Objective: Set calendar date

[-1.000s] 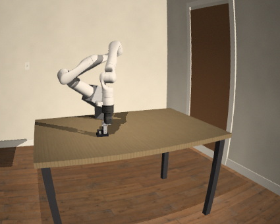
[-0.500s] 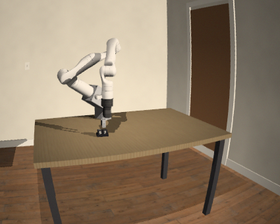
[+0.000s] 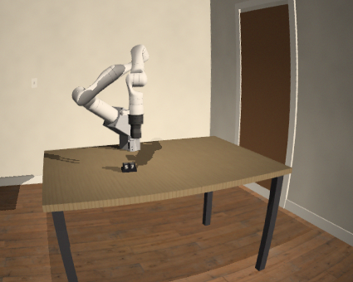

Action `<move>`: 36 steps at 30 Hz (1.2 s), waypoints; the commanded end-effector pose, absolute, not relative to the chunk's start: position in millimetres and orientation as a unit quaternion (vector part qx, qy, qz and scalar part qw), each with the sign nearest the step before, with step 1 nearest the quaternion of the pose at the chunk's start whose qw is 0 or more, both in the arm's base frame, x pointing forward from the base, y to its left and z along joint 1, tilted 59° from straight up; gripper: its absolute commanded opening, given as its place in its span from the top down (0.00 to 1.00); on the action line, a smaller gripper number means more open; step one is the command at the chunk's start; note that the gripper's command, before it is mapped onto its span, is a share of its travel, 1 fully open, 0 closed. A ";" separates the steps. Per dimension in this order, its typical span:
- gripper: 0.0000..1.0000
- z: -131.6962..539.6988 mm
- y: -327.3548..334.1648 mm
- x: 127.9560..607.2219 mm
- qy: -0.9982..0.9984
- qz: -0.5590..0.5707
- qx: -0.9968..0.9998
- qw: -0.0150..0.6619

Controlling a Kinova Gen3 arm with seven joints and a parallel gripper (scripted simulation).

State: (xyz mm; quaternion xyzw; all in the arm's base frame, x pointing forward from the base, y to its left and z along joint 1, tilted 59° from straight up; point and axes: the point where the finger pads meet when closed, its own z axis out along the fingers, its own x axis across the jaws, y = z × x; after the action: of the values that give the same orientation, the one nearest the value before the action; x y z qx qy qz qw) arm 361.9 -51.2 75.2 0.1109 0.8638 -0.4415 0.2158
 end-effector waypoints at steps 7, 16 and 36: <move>0.00 75.4 -48.8 362.5 0.864 -0.440 0.109 0.217; 0.00 75.4 -48.8 362.5 0.864 -0.440 0.109 0.217; 0.00 90.9 -24.7 354.1 0.864 -0.440 0.109 0.217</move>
State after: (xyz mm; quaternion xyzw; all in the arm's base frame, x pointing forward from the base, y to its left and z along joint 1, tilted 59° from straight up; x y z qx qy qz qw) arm 353.2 -35.4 88.1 0.1144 0.8622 -0.4448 0.2135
